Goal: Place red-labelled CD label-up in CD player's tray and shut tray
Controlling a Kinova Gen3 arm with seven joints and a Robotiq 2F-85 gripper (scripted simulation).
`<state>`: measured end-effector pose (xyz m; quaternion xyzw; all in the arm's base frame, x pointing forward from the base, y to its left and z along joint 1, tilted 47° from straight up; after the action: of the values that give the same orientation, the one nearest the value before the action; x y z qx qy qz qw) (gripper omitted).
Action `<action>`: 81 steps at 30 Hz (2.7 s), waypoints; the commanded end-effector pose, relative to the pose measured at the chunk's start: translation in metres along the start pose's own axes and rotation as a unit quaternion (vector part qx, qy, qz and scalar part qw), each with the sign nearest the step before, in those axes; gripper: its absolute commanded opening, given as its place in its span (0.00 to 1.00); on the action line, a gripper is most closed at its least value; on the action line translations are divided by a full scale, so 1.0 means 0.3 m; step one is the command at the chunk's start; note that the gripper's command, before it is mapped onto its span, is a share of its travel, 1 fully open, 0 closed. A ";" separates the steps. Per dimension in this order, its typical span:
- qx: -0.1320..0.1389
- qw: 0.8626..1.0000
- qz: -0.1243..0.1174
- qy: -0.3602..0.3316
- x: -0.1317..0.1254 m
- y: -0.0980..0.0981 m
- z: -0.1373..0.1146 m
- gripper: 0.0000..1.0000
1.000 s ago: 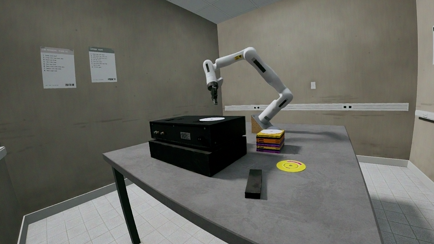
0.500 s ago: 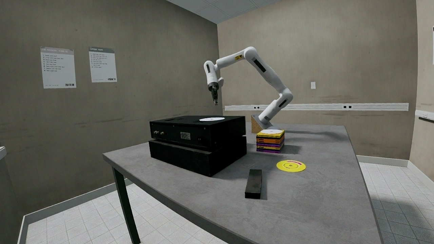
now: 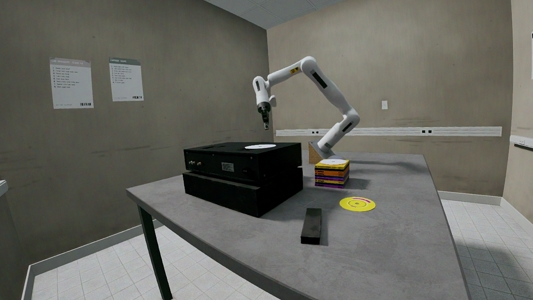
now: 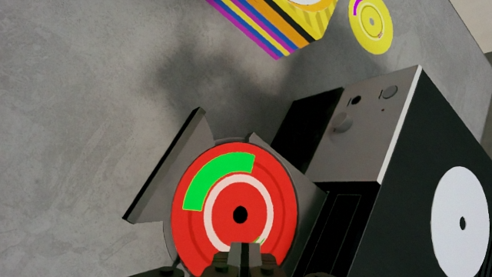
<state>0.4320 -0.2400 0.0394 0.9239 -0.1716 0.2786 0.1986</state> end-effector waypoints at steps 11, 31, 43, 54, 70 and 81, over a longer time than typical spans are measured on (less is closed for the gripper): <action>-0.014 0.993 0.028 -0.117 -0.024 -0.008 -0.032 0.10; -0.039 0.932 0.083 -0.351 -0.074 -0.034 -0.087 0.10; -0.056 0.855 0.119 -0.503 -0.107 -0.052 -0.126 0.10; -0.066 0.787 0.141 -0.597 -0.129 -0.064 -0.152 0.10; -0.078 0.684 0.166 -0.706 -0.157 -0.080 -0.186 0.10; -0.083 0.629 0.177 -0.753 -0.170 -0.087 -0.202 0.10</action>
<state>0.3756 -0.1802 0.0466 0.7502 -0.4426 -0.4906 0.0243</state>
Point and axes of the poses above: the point where the finger pads meet when closed, its own y axis back along the fingers, its own x axis across the jaws, z = x × y, the point moved 1 cm from there along y, back along the fingers, and after that the axes turned 10 degrees about -y, right-handed, at the moved point
